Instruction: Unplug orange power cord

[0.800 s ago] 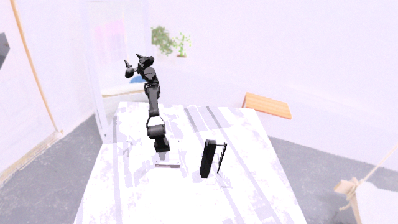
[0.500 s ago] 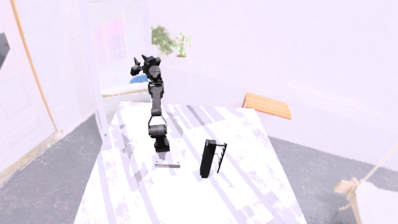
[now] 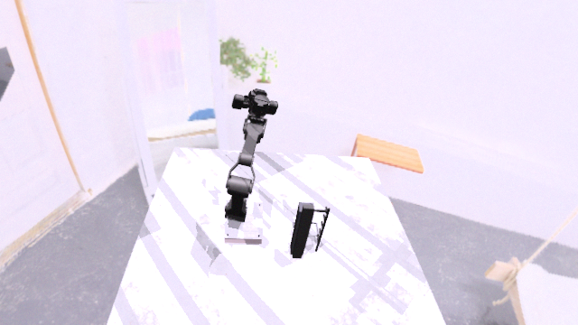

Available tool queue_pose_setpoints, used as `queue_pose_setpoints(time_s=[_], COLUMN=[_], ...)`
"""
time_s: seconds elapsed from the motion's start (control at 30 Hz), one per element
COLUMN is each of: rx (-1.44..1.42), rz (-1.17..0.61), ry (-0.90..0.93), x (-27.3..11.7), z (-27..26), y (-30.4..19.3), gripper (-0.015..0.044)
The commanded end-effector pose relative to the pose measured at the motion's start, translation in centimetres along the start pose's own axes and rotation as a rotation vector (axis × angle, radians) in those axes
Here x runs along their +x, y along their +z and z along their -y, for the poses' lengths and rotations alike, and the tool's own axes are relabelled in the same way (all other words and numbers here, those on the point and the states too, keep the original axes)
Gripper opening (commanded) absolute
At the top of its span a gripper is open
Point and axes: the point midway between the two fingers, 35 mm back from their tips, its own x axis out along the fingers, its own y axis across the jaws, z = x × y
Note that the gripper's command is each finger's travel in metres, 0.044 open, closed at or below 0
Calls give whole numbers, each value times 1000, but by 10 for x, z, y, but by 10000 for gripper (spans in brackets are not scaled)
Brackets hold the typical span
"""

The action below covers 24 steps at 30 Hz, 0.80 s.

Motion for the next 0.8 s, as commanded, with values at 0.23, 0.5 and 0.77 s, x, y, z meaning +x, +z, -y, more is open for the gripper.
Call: queue_pose_setpoints(time_s=[0.23,0.5,0.77], rx=[-21,-25,-15], rz=[-417,-854,-1355], ry=[-457,-630,-566], x=[-55,-141,-252], z=[161,234,258], y=[-84,-161,-229], gripper=[160,160,160])
